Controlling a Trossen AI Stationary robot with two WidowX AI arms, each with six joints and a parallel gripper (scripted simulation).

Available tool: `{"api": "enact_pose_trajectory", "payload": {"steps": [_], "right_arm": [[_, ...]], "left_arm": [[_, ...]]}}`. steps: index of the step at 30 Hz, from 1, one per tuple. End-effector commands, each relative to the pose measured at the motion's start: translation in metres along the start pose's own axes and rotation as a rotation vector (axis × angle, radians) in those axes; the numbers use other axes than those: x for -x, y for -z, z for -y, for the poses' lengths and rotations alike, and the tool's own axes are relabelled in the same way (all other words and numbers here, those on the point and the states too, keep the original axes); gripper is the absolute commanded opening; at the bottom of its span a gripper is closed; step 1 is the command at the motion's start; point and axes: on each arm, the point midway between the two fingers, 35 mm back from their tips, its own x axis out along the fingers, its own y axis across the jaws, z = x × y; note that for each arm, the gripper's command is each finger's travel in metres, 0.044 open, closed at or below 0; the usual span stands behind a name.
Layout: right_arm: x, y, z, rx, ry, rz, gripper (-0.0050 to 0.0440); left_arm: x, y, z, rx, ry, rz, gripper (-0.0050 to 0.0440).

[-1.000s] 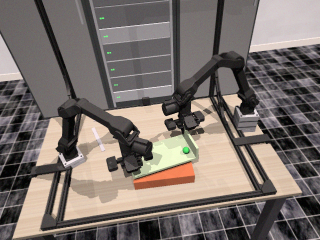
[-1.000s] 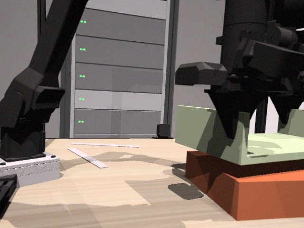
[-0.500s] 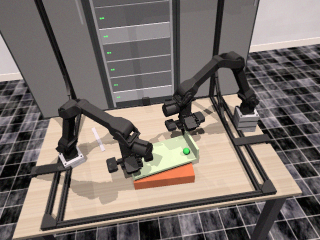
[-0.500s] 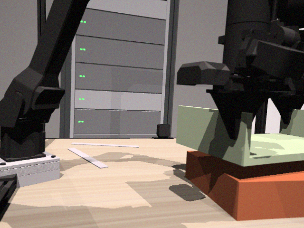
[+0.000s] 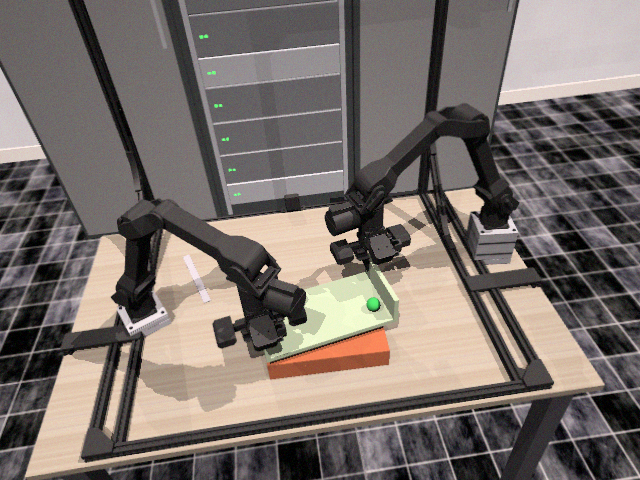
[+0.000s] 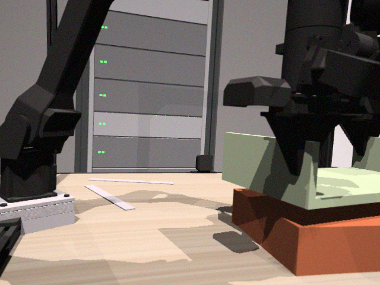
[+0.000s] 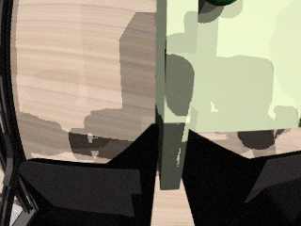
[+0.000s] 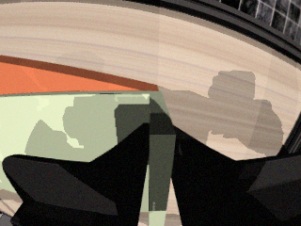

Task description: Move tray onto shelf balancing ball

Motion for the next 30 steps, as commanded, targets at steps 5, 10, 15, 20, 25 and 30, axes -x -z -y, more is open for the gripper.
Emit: {"api": "enact_pose_trajectory", "payload": {"steps": [5, 10, 15, 20, 25, 30], "right_arm": [[0.0, -0.003, 0.0, 0.003, -0.006, -0.018, 0.002], [0.001, -0.006, 0.0, 0.003, -0.002, 0.0, 0.002], [0.001, -0.008, 0.001, 0.003, -0.001, -0.002, 0.002], [0.001, -0.008, 0.001, 0.003, -0.002, 0.001, 0.002], [-0.001, -0.011, 0.001, 0.003, -0.007, -0.02, 0.002], [0.003, -0.012, 0.001, 0.003, 0.001, 0.018, 0.002]], "left_arm": [[0.002, -0.004, 0.001, 0.003, -0.006, -0.02, 0.002], [0.0, -0.006, 0.001, 0.003, -0.002, -0.002, 0.002], [0.0, -0.008, 0.001, 0.003, -0.001, -0.004, 0.002], [0.0, -0.008, 0.001, 0.003, -0.001, -0.001, 0.002], [0.002, -0.011, 0.002, 0.003, -0.006, -0.022, 0.002], [-0.002, -0.013, 0.002, 0.003, 0.001, 0.016, 0.002]]}}
